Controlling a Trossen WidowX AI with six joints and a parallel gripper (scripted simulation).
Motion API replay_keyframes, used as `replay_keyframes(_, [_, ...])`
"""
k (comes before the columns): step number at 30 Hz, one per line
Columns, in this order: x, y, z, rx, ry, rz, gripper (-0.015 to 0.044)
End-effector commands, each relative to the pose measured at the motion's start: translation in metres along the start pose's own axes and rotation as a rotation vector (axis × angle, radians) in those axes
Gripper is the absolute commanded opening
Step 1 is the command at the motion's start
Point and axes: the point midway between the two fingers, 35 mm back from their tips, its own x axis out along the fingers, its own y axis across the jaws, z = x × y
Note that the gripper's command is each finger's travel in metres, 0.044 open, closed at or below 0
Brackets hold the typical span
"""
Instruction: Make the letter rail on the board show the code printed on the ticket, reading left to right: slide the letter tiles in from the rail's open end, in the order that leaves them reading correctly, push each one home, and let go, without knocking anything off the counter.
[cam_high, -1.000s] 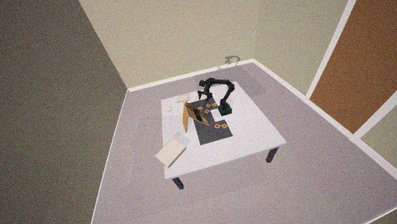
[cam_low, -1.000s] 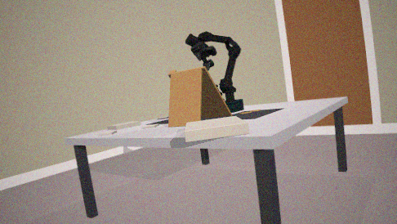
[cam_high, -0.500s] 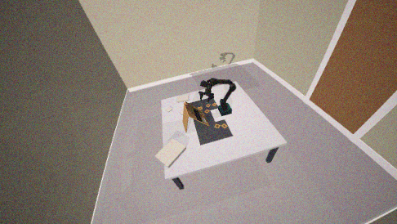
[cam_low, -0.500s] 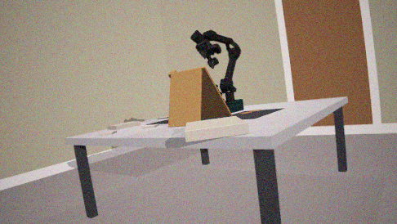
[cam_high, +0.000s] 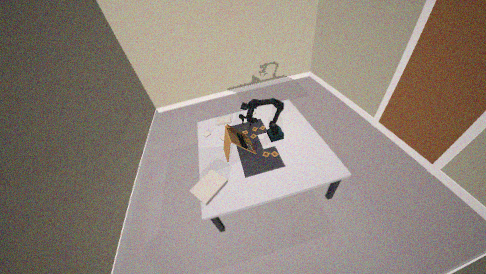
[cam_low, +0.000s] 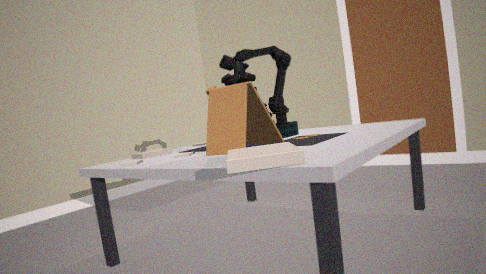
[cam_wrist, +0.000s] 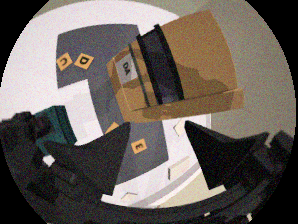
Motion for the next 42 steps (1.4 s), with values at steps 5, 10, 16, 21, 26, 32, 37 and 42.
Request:
replay_keyframes(5, [0.043, 0.043, -0.116, 0.274, 0.232, 0.158, 0.034])
replay_keyframes(10, [0.059, 0.1, -0.183, 0.461, 0.361, 0.282, 0.034])
replay_keyframes(16, [0.063, 0.134, -0.209, 0.551, 0.411, 0.348, 0.034])
replay_keyframes(21, [0.064, 0.131, -0.212, 0.551, 0.411, 0.348, 0.034])
replay_keyframes(26, [0.08, 0.138, -0.218, 0.551, 0.411, 0.348, 0.034])
replay_keyframes(32, [0.093, 0.143, -0.223, 0.551, 0.411, 0.348, 0.034])
replay_keyframes(37, [0.093, 0.144, -0.223, 0.551, 0.411, 0.348, 0.034])
replay_keyframes(42, [0.093, 0.144, -0.223, 0.551, 0.411, 0.348, 0.034])
